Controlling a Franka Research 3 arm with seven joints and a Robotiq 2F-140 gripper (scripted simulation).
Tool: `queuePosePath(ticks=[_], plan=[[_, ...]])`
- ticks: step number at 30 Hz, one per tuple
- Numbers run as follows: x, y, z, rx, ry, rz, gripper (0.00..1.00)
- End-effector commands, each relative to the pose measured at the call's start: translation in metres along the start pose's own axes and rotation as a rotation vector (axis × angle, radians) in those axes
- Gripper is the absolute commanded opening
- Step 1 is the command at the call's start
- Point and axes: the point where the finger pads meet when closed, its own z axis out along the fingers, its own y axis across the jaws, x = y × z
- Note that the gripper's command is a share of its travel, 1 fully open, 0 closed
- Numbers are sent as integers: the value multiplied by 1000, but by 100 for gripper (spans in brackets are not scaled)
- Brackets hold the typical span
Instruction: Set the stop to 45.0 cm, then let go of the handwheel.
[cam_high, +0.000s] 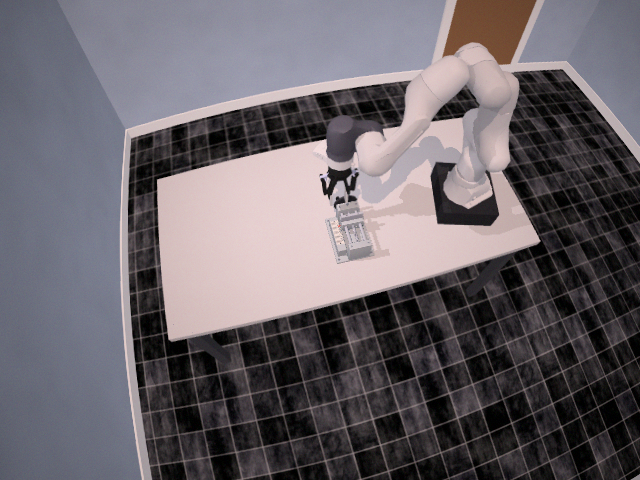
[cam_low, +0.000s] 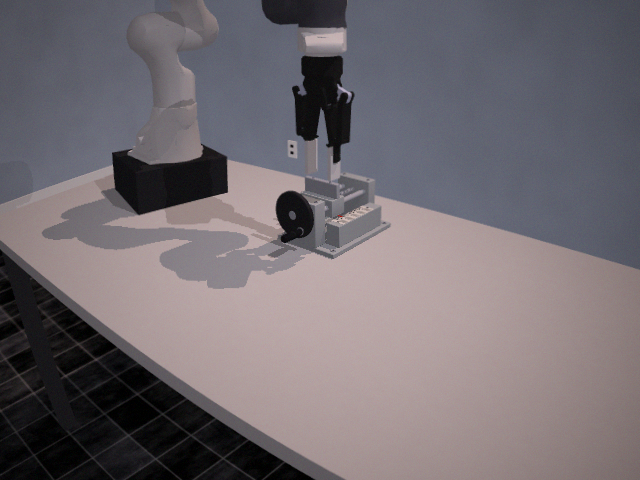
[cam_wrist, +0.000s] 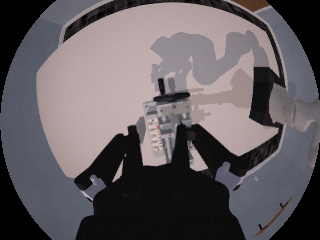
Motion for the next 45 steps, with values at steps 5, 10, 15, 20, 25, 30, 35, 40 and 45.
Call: queuePosePath(ticks=[5,10,15,20,25,30,35,40,45], plan=[[72,20,-1,10,-4,-42,33],[72,20,-1,10,-4,-42,33],[72,20,-1,10,-4,-42,33],[72,20,43,10,-4,-42,33],[72,20,53,10,-4,-42,33],[72,20,53,10,-4,-42,33],[72,20,53,10,-4,-42,33],[72,20,55,10,-4,-42,33],[72,20,59,10,-4,-42,33]])
